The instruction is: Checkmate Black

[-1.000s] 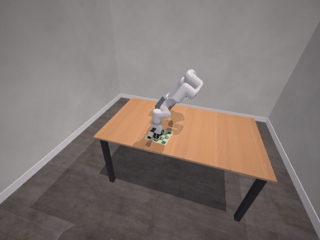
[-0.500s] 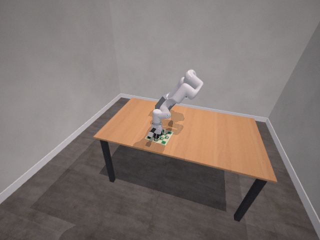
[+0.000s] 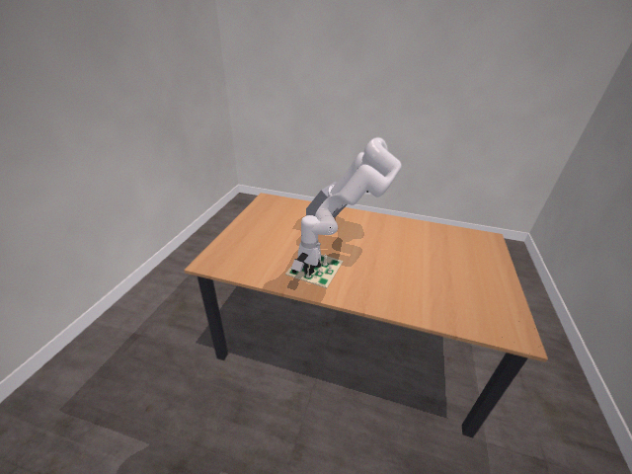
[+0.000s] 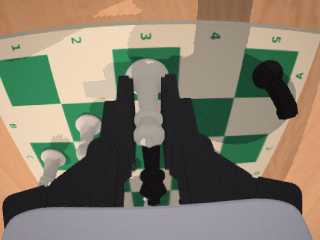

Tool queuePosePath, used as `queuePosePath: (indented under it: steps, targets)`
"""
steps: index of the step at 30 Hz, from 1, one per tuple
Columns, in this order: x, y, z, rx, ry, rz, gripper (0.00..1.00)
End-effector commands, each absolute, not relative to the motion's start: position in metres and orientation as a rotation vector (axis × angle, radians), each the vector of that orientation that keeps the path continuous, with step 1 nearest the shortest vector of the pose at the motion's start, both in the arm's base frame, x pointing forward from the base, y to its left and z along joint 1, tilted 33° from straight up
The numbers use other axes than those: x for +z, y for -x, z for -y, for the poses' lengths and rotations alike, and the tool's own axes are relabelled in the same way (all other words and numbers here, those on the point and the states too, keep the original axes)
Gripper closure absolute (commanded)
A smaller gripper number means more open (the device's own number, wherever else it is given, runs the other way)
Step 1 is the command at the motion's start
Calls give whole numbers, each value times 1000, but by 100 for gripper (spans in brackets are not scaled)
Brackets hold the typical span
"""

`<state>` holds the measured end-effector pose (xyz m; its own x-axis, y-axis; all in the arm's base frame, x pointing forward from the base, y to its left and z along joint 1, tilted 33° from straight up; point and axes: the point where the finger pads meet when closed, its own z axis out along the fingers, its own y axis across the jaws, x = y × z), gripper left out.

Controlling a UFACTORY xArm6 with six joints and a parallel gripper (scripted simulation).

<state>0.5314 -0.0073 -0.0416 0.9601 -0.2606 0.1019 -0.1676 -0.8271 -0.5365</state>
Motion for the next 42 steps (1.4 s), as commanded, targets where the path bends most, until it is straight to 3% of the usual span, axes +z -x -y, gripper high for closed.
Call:
queuePosePath:
  steps: [1,25,26,28,29,31,32,34,35,39,40,42]
  targets:
    - [-40,-533,8,-235,2564,-303,100]
    - [-40,-533,8,-235,2564,-303,100]
    - [-40,-533,8,-235,2564,-303,92]
    - [-40,-533,8,-235,2564,-303,92]
    - [-40,-533,8,-235,2564,-303,83]
    - [-40,-533,8,-235,2564,-303,83]
    - [-40,-533,8,-235,2564,-303,75]
    - [-40,-533,8,-235,2564,-303,75]
    - [-40,-533,8,-235,2564,-303,66]
    - [-40,-533,8,-235,2564,-303,66]
    - [-40,-533,8,-235,2564,-303,58]
    - [-40,-533,8,-235,2564,-303,58]
